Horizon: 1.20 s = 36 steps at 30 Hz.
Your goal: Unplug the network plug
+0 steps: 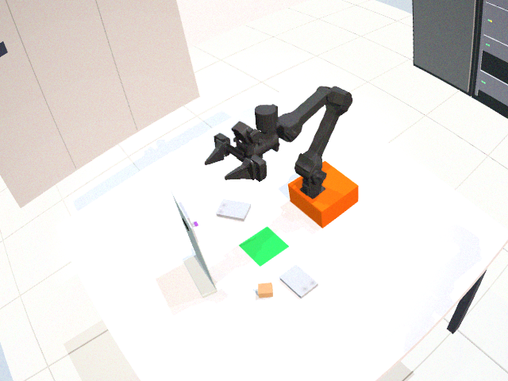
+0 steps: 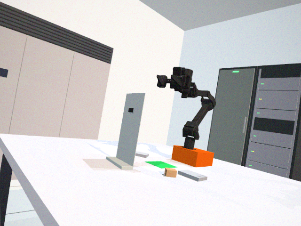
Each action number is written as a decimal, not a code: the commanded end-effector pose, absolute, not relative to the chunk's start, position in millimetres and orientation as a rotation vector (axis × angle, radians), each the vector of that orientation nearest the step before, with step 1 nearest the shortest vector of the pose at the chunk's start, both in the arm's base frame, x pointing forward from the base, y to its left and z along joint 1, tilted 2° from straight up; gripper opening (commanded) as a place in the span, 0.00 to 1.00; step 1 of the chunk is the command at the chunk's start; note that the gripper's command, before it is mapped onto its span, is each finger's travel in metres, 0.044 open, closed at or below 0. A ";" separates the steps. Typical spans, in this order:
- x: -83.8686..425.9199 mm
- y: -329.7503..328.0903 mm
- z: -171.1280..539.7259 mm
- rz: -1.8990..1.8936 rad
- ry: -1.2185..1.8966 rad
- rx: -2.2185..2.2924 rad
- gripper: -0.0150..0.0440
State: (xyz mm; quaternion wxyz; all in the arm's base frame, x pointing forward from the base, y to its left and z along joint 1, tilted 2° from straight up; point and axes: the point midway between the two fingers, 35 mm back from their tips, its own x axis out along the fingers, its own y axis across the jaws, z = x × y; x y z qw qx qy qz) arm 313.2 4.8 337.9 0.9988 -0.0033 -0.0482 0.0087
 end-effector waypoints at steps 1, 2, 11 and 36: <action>313.3 4.7 337.2 0.018 -0.096 -0.001 0.89; 313.8 4.3 335.1 0.018 -0.095 0.016 0.84; 318.9 -2.3 297.3 0.028 -0.072 0.317 0.52; 301.3 -18.9 194.1 0.021 -0.008 1.180 0.52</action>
